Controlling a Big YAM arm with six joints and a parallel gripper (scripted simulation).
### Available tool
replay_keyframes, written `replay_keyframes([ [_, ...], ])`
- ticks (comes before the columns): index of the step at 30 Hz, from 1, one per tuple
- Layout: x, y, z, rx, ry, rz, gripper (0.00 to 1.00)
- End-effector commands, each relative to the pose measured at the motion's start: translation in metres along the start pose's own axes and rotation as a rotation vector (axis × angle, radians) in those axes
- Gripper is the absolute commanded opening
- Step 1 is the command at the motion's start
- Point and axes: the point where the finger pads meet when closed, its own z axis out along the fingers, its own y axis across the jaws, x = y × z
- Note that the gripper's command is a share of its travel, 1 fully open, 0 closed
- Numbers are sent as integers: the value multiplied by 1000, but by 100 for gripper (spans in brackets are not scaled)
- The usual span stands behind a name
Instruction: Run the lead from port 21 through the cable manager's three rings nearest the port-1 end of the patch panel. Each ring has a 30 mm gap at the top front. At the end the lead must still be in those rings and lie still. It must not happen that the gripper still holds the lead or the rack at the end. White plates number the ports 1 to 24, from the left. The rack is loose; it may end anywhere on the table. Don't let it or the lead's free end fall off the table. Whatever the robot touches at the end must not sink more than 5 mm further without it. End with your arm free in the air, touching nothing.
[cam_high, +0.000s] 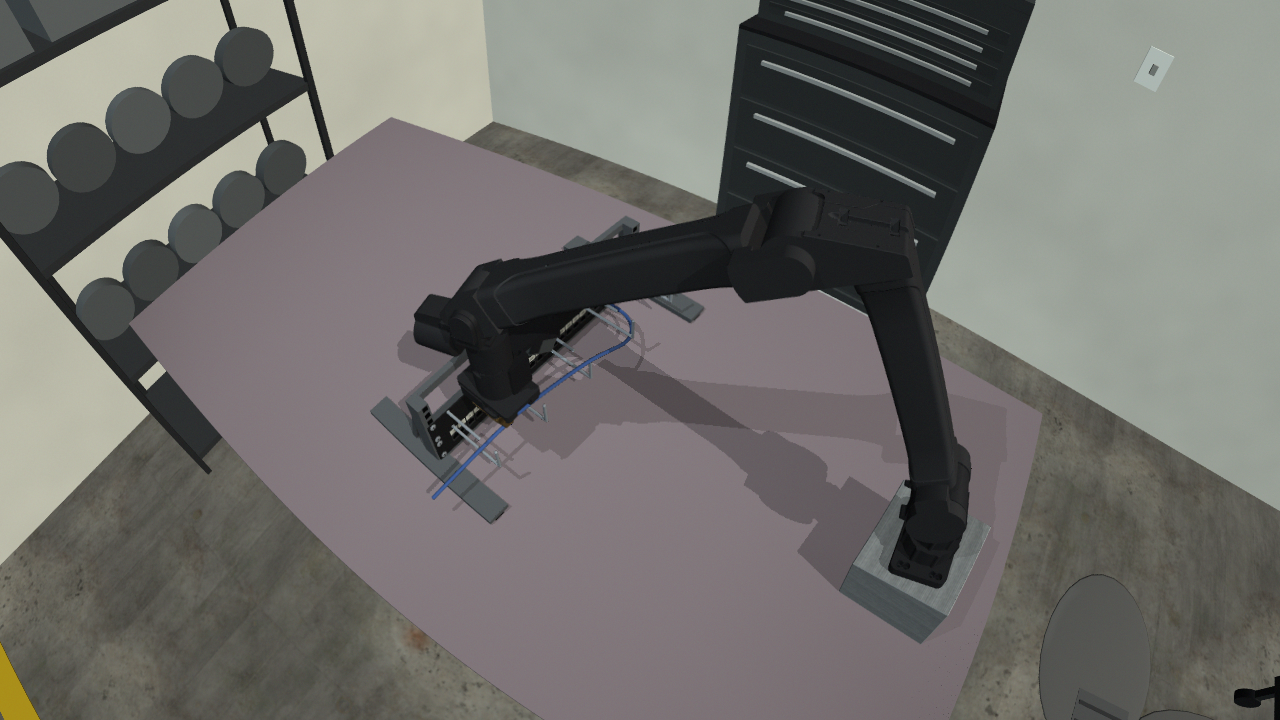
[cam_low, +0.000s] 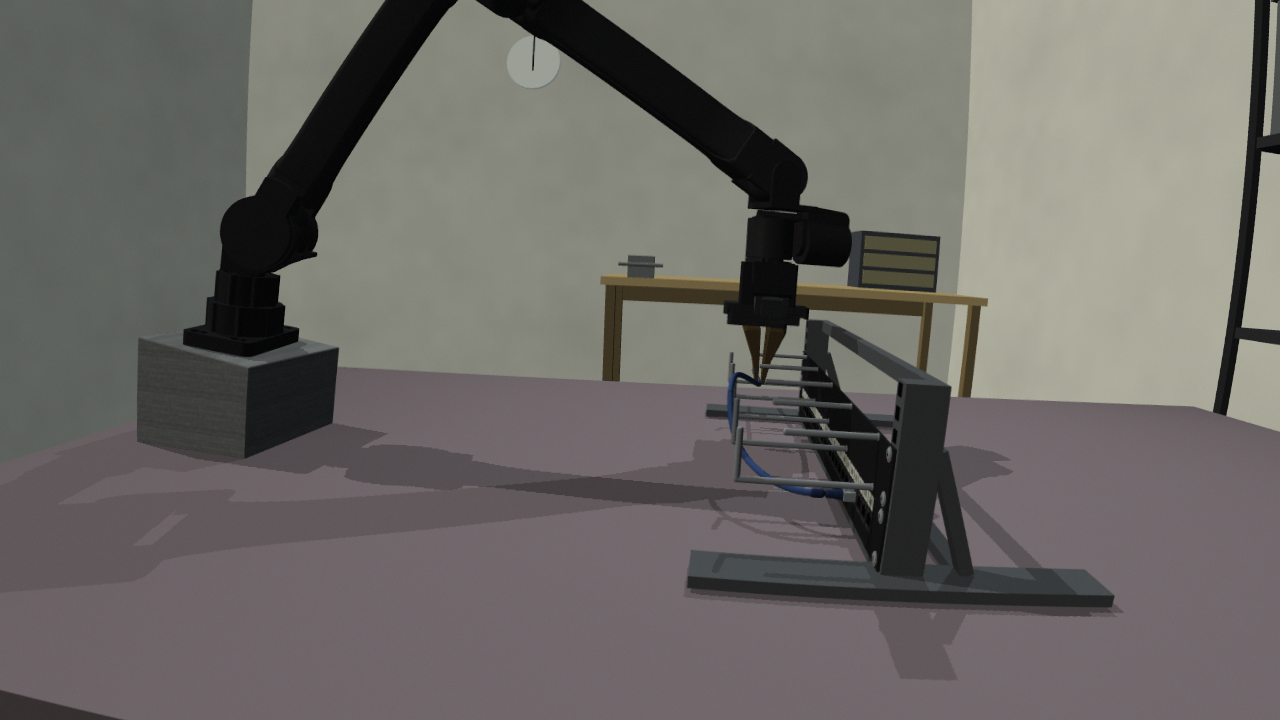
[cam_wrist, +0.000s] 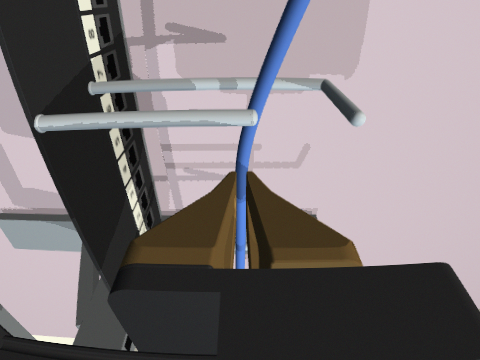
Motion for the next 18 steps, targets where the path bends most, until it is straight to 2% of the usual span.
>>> replay_keyframes([
  [1, 15, 28, -18, -48, 23, -21, 0],
  [18, 13, 42, -18, -50, 23, -14, 0],
])
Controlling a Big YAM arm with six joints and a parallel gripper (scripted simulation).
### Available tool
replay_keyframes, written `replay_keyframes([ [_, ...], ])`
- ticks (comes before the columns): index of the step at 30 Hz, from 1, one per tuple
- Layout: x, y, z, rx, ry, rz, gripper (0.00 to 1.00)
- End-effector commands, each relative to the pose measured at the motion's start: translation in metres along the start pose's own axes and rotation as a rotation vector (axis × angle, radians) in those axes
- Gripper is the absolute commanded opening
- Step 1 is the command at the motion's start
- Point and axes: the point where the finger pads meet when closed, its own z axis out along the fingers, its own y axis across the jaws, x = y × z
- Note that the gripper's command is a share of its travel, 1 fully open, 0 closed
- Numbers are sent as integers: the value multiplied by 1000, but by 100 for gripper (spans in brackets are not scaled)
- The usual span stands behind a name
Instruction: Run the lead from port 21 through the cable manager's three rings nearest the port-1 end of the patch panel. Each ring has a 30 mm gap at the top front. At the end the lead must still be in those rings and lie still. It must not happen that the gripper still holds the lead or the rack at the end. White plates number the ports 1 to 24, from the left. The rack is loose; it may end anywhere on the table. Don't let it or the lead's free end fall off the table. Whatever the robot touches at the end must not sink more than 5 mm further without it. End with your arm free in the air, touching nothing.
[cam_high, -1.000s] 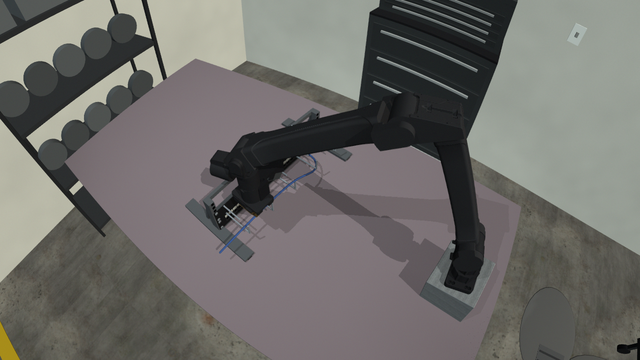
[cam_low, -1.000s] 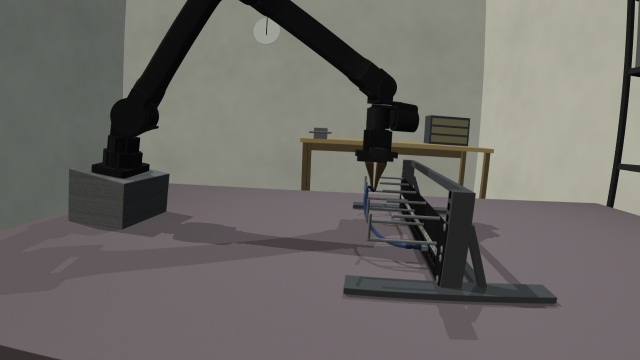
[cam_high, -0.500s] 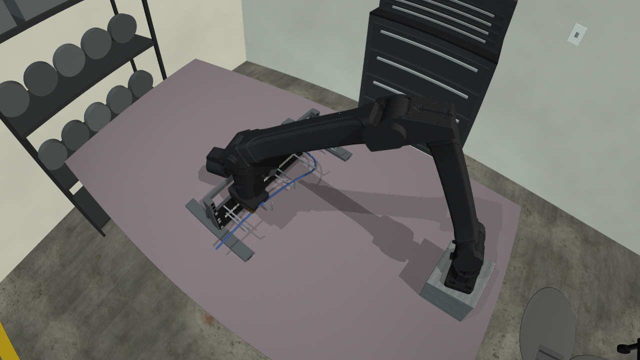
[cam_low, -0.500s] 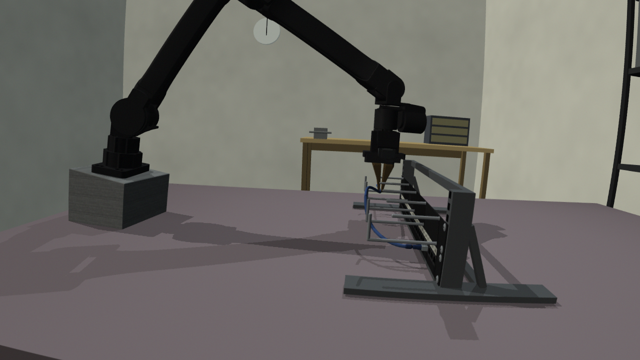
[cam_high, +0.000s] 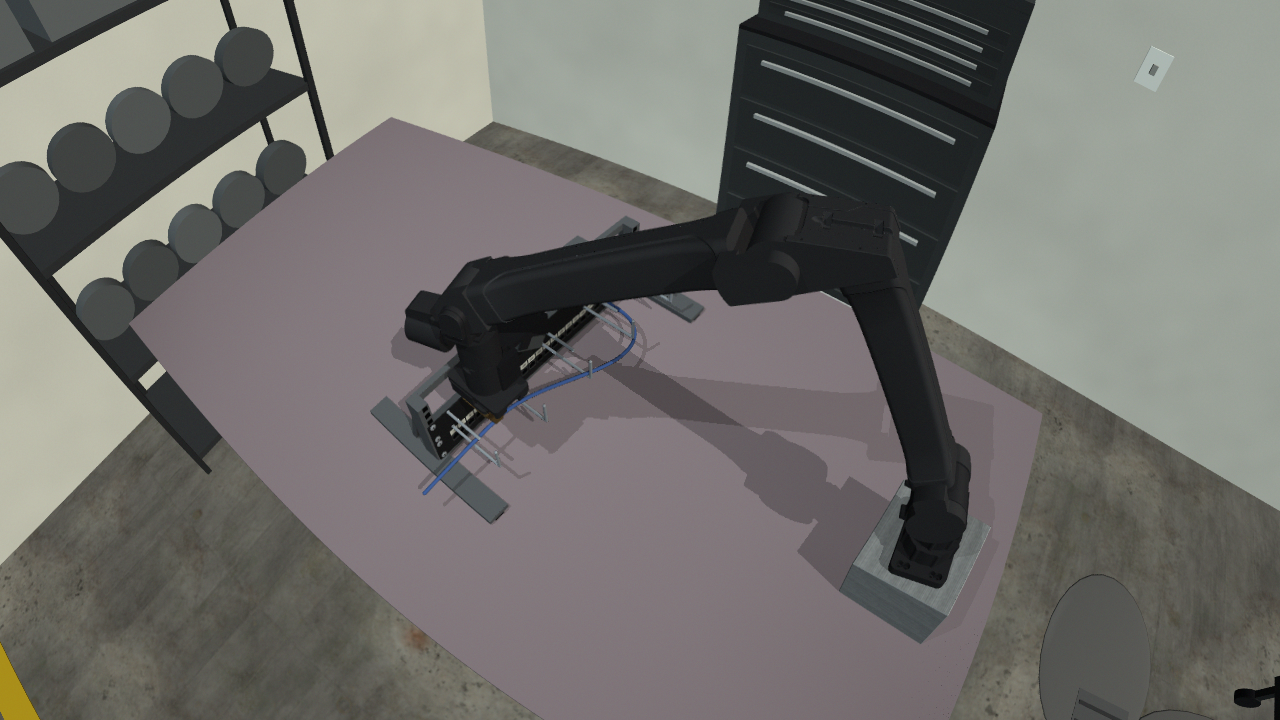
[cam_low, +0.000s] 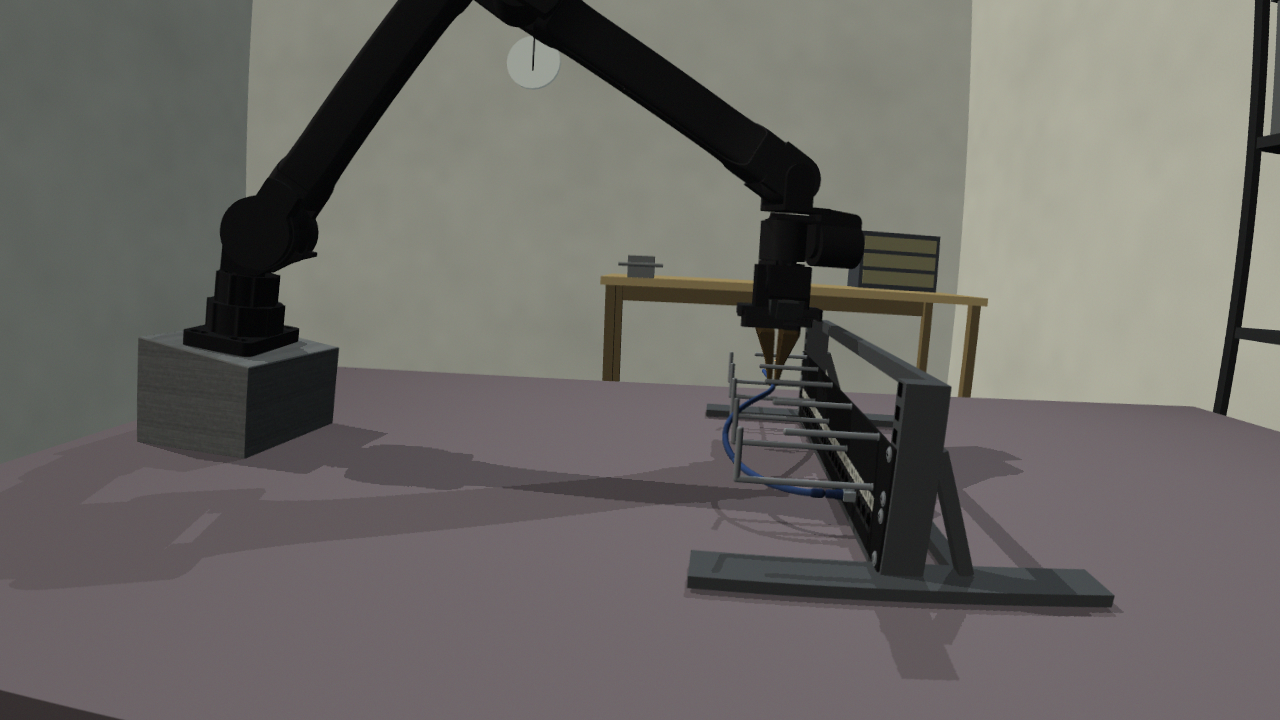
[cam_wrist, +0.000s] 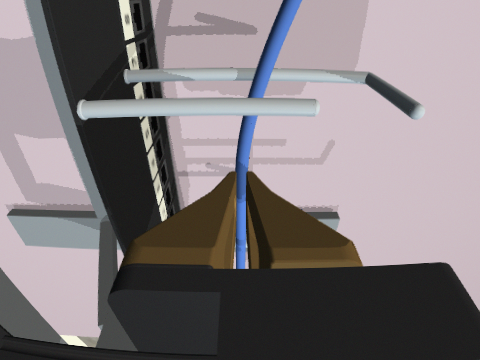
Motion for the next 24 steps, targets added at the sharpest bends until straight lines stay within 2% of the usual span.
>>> replay_keyframes([
  [1, 9, 25, -20, -46, 17, -9, 0],
  [20, 9, 25, -22, -48, 18, -9, 0],
  [21, 9, 25, -22, -48, 18, -9, 33],
  [24, 9, 25, -22, -48, 18, -8, 33],
])
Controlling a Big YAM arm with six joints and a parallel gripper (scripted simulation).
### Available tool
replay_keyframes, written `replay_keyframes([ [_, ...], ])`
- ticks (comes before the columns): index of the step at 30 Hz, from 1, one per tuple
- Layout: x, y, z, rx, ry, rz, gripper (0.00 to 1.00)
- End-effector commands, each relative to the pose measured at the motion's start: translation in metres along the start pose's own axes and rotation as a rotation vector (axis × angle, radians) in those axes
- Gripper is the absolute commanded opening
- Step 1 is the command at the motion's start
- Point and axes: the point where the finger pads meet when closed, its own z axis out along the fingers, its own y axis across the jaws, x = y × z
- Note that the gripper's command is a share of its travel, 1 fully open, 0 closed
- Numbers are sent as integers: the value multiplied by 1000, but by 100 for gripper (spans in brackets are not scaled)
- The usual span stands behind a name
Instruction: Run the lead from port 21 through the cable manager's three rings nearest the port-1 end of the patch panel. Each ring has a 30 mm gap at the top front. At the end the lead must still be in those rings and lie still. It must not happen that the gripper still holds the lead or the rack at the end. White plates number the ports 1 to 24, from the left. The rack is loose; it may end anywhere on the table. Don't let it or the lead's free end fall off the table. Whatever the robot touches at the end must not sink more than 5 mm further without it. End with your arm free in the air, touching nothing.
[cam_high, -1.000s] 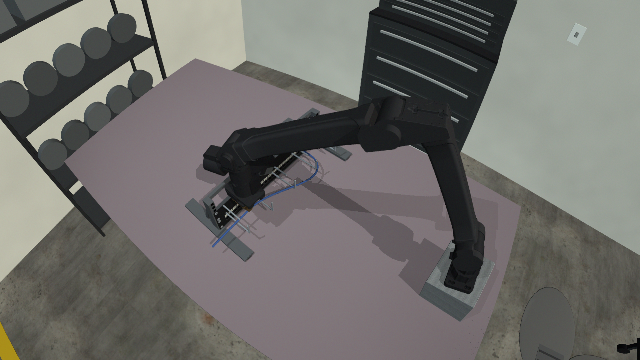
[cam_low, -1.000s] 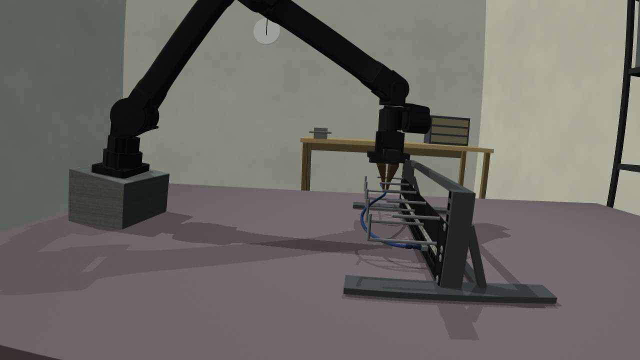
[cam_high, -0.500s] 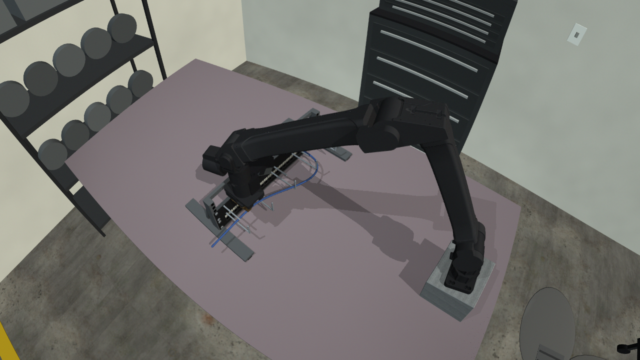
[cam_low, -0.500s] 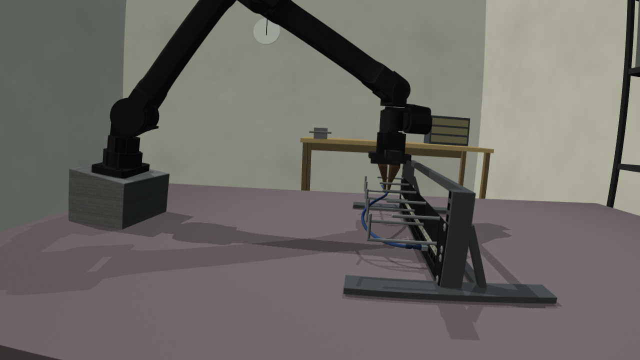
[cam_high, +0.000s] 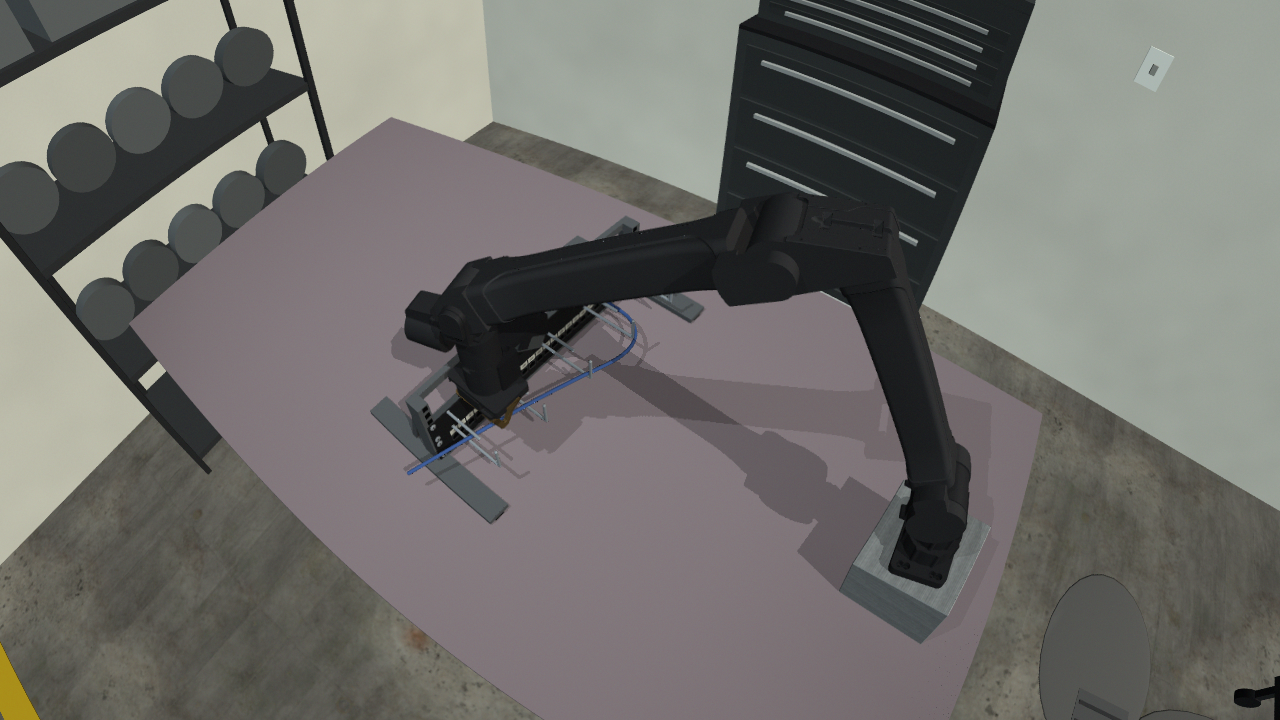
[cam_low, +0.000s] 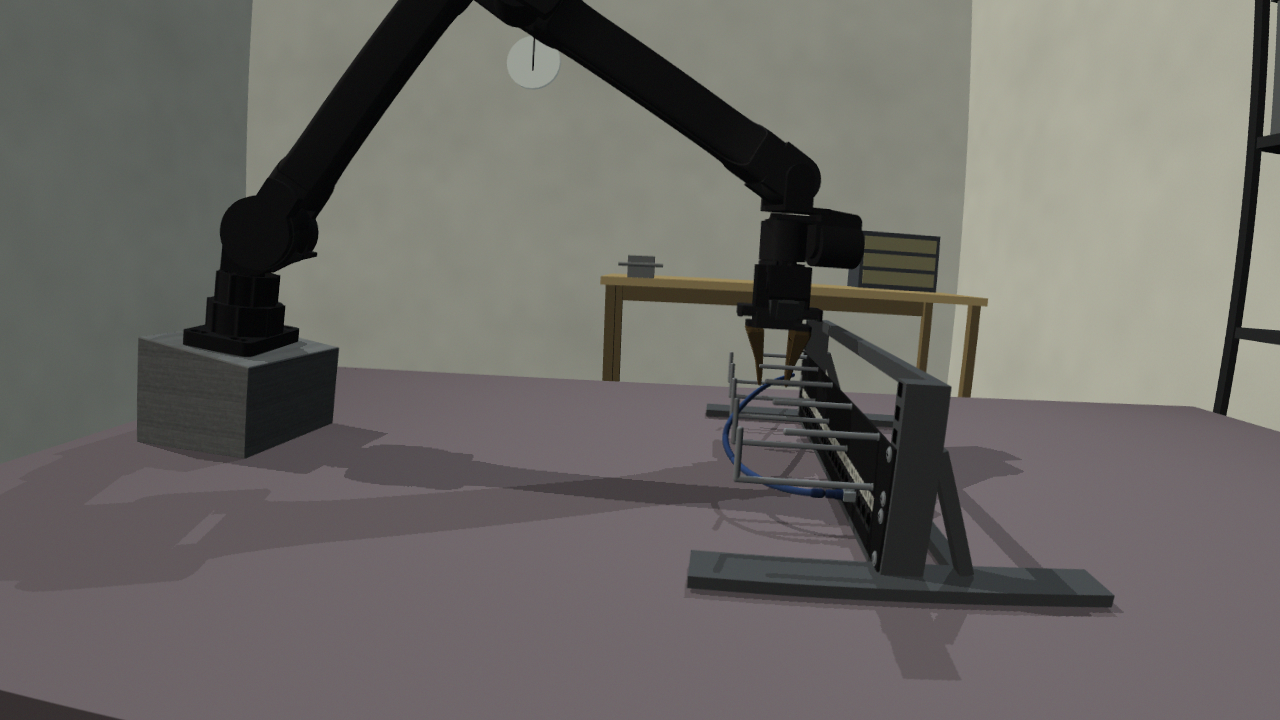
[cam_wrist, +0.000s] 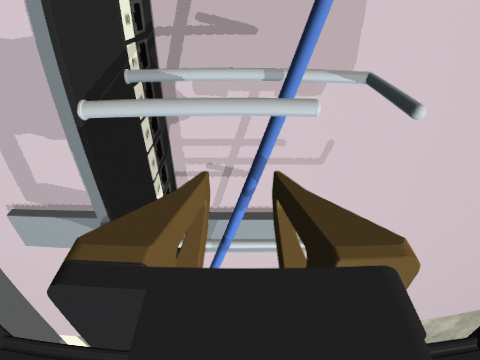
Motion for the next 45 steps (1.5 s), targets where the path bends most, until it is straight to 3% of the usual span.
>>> replay_keyframes([
  [1, 9, 25, -22, -48, 18, -8, 33],
  [32, 9, 25, -23, -49, 18, -8, 33],
  [35, 9, 26, -29, -58, 21, -8, 33],
  [39, 10, 30, -55, -92, 32, -6, 33],
  [45, 11, 29, -63, -92, 32, -6, 33],
])
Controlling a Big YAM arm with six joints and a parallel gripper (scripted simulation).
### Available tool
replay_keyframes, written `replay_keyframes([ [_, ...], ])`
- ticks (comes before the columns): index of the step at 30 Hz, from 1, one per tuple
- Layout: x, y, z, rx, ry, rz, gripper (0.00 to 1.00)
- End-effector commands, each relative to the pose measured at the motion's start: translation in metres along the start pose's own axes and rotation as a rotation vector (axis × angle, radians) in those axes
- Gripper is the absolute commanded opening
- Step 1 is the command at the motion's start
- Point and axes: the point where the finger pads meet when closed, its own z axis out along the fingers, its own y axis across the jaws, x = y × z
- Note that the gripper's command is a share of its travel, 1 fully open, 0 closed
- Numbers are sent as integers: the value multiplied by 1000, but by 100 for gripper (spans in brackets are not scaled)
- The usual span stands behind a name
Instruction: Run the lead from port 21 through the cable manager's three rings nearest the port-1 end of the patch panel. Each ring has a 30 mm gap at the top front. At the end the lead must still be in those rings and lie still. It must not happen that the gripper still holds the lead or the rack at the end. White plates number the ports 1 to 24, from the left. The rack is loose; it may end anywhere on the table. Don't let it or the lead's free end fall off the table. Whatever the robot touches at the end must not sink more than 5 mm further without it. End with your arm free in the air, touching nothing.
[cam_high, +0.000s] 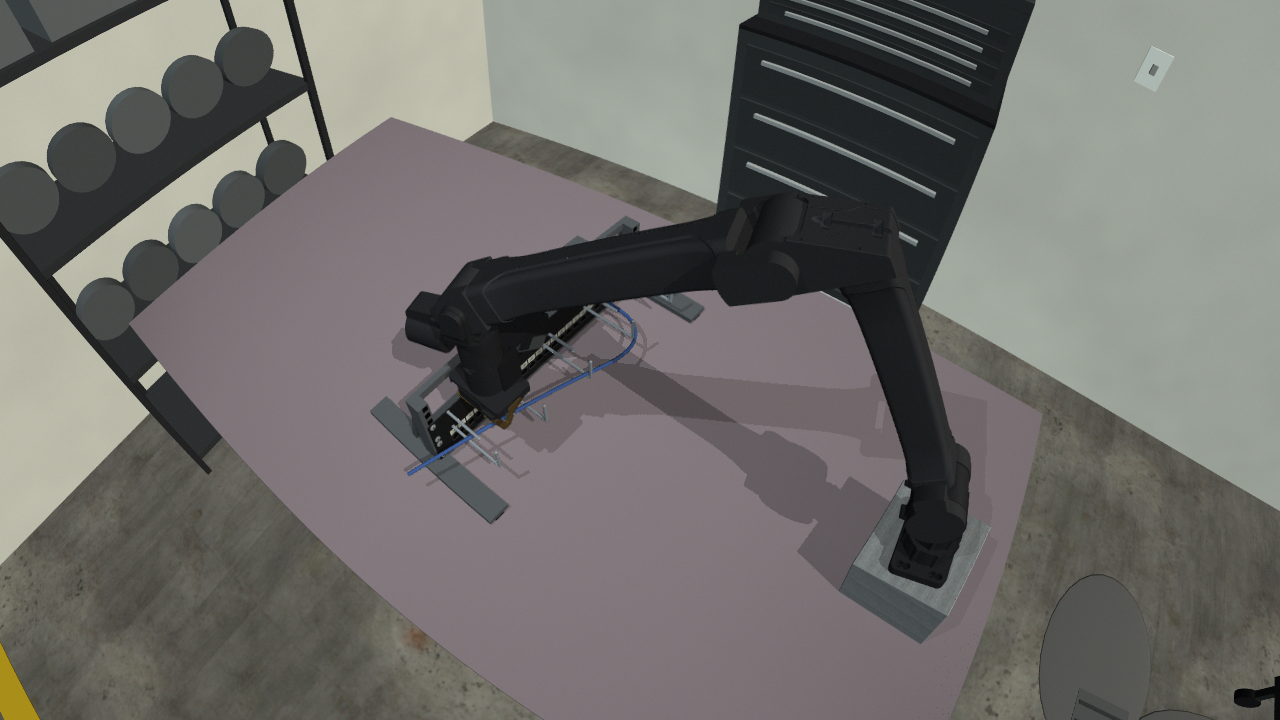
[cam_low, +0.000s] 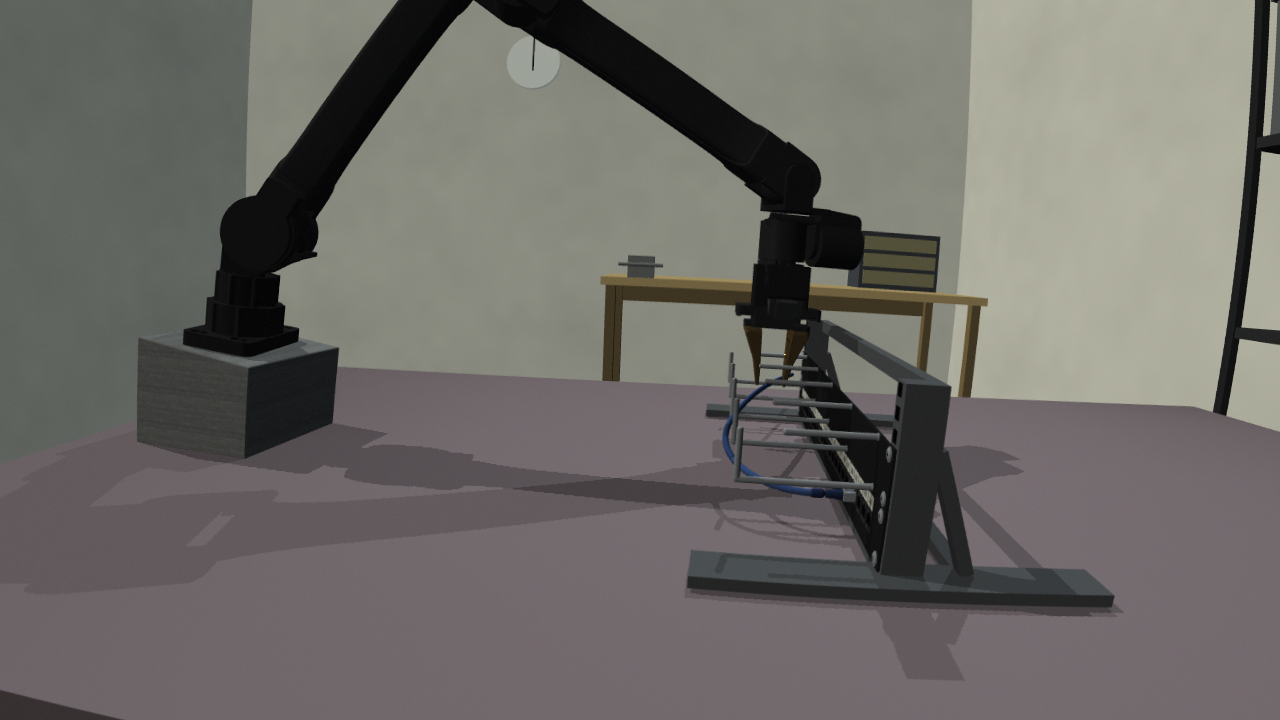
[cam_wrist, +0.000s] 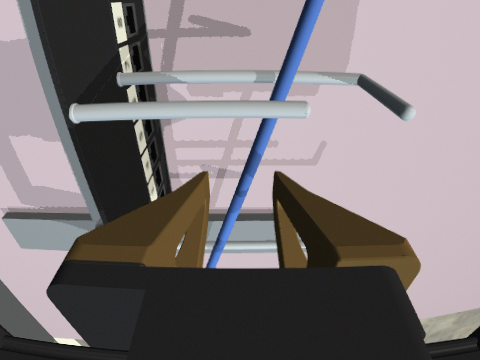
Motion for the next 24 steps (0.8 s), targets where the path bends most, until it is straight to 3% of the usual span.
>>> replay_keyframes([
  [1, 12, 31, -66, -105, 37, -6, 33],
  [14, 13, 24, -93, -106, 38, -2, 33],
  [24, 13, 25, -127, -107, 38, 1, 33],
])
